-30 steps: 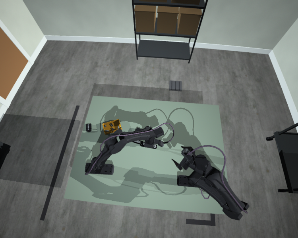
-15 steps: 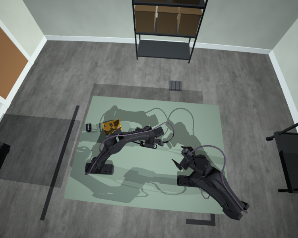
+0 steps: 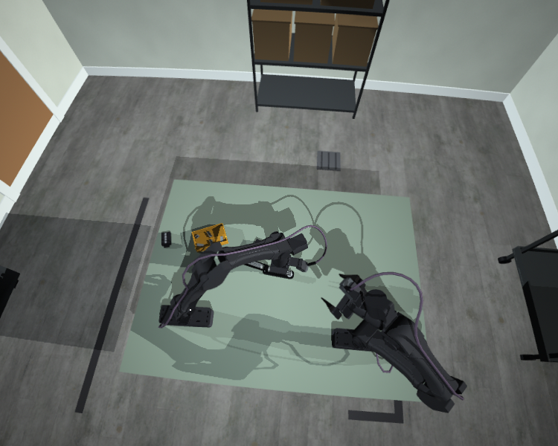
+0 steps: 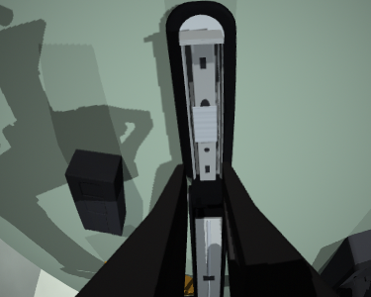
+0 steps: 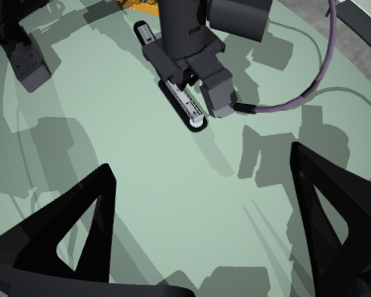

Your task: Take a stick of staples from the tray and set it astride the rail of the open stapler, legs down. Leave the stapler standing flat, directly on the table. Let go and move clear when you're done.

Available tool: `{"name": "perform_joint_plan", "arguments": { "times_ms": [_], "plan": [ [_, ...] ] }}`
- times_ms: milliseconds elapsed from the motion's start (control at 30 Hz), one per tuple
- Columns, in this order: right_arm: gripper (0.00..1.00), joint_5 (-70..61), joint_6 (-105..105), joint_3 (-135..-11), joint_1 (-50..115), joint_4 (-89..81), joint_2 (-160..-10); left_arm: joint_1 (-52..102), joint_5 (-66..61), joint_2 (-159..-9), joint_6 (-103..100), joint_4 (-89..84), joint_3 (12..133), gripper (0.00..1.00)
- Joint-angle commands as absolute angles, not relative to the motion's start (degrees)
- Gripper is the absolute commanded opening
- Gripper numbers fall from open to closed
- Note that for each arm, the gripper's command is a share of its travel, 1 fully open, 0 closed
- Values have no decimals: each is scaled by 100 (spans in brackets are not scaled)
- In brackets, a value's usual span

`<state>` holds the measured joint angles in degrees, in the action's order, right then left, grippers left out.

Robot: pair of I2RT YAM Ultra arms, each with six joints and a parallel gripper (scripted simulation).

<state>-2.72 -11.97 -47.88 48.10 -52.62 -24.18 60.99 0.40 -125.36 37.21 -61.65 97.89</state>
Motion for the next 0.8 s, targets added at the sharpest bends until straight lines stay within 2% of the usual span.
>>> {"name": "perform_joint_plan", "arguments": {
  "times_ms": [0, 300, 533, 600, 767],
  "plan": [
    [100, -303, -1209, -4809, 4770, -5239, -2308, 6135, -54, -12122, 3768, -6574, 10177, 18],
    [100, -303, -1209, -4809, 4770, -5239, -2308, 6066, -55, -12358, 3786, -6680, 10198, 18],
    [100, -303, -1209, -4809, 4770, -5239, -2308, 5981, -380, -11996, 3086, -5597, 9702, 98],
    [100, -303, -1209, -4809, 4770, -5239, -2308, 5981, -380, -11996, 3086, -5597, 9702, 98],
    [100, -303, -1209, -4809, 4770, -5239, -2308, 5880, -615, -11224, 2376, -4554, 8574, 100]
  ]
}}
